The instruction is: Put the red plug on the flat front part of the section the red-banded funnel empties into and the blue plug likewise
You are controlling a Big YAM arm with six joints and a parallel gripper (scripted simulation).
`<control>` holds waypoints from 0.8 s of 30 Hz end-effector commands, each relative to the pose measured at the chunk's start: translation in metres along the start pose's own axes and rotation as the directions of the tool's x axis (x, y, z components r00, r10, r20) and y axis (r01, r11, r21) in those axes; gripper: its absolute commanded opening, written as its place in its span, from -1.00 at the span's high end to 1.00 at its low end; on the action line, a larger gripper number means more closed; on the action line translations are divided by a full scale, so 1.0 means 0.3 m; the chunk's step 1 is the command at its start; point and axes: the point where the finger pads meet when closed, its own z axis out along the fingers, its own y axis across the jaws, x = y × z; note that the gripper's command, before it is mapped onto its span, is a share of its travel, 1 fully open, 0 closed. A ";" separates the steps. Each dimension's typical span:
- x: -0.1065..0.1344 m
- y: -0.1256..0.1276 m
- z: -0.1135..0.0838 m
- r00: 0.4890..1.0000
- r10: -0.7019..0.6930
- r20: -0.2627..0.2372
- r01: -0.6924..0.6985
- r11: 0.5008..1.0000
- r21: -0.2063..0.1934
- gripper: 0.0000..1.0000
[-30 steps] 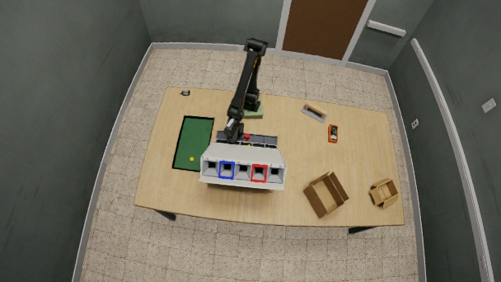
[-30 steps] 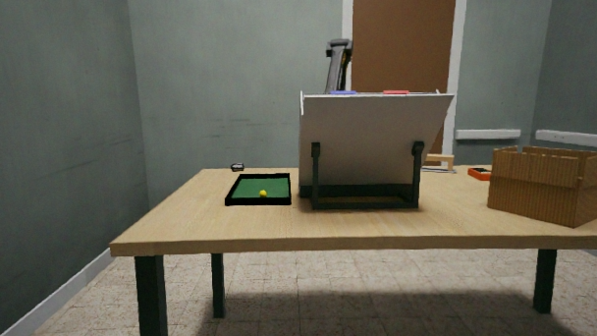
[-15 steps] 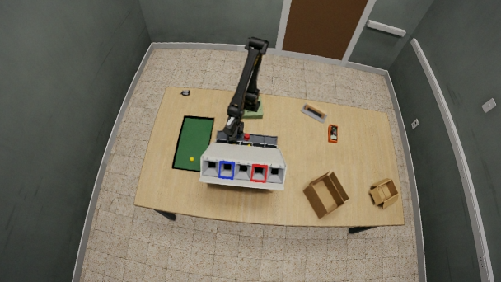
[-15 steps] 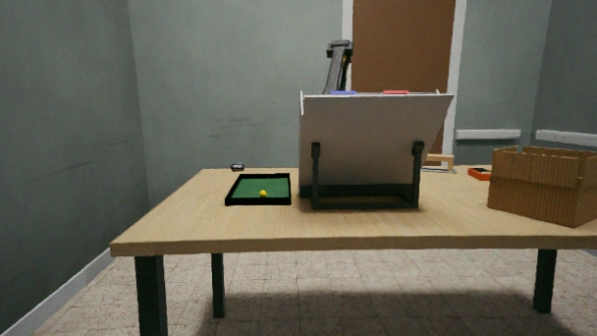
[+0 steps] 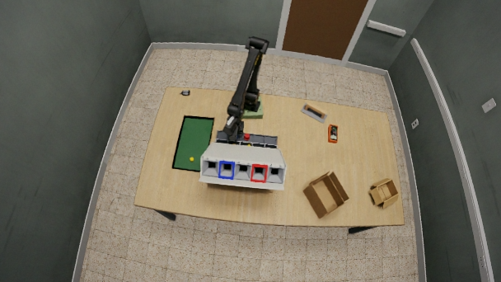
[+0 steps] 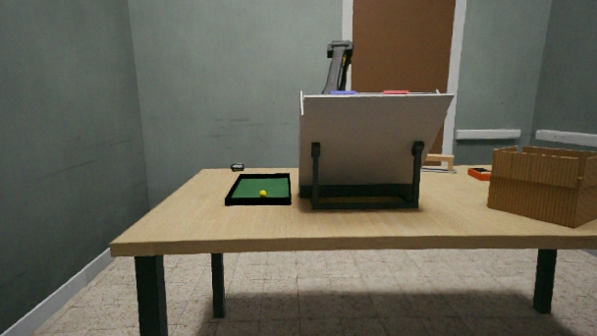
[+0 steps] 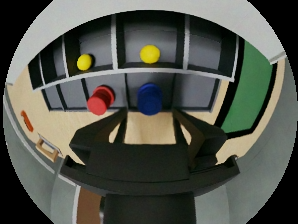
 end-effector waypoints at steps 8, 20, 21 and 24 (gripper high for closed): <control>-0.070 -0.033 -0.113 0.999 0.012 0.052 -0.013 1.000 0.013 -0.18; -0.065 -0.022 -0.306 0.998 0.011 0.056 -0.012 1.000 0.014 -0.18; -0.065 -0.021 -0.323 0.998 0.011 0.057 -0.011 1.000 0.014 -0.18; -0.063 -0.019 -0.360 0.998 0.008 0.057 -0.009 1.000 0.014 -0.18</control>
